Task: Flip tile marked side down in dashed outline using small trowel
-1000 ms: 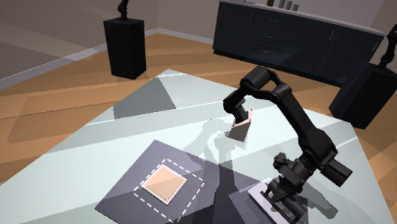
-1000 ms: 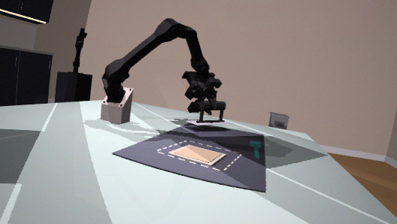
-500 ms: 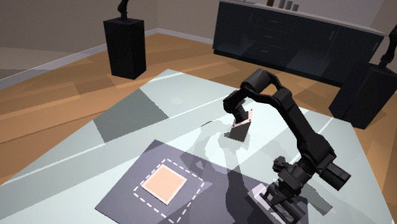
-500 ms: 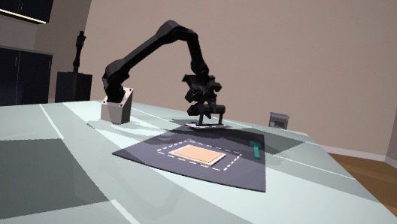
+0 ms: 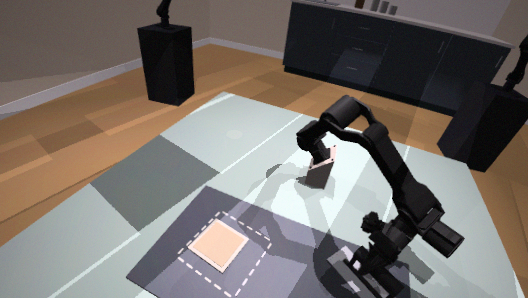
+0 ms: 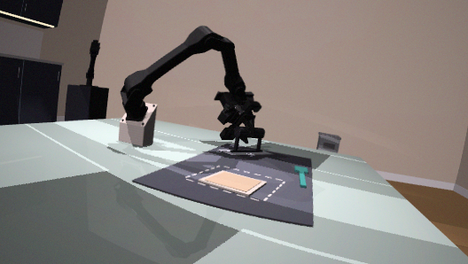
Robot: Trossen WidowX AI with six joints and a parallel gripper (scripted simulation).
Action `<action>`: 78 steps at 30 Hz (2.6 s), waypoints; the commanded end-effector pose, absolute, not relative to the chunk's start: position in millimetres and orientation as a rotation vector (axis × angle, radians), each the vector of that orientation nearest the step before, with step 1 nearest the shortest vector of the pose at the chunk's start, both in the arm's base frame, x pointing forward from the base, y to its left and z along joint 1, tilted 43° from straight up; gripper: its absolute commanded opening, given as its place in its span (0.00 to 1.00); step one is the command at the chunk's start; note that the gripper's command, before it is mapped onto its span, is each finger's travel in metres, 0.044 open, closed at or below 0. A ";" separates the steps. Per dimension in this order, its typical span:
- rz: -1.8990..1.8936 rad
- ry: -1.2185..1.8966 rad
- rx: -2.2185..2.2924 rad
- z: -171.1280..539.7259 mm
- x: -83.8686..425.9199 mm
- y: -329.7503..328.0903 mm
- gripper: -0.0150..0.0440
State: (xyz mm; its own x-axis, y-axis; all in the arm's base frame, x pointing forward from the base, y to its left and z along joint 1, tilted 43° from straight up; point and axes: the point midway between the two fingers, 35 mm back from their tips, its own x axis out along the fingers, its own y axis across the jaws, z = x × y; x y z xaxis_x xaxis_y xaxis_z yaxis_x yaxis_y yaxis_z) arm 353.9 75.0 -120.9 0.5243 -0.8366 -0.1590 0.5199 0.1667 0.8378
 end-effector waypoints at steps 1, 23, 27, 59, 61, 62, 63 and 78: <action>-0.991 -0.382 0.996 -120.0 354.6 75.5 0.48; -0.932 -0.327 1.114 -57.1 328.8 106.5 0.76; -0.907 -0.300 1.164 -31.3 312.5 115.3 0.76; -0.907 -0.300 1.164 -31.3 312.5 115.3 0.76; -0.907 -0.300 1.164 -31.3 312.5 115.3 0.76; -0.907 -0.300 1.164 -31.3 312.5 115.3 0.76; -0.907 -0.300 1.164 -31.3 312.5 115.3 0.76; -0.907 -0.300 1.164 -31.3 312.5 115.3 0.76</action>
State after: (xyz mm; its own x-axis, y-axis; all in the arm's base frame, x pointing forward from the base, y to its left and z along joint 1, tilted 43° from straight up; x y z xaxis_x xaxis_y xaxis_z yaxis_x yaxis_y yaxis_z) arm 312.0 113.8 -32.5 0.6182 -0.7479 -0.2416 0.4659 0.1011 0.8791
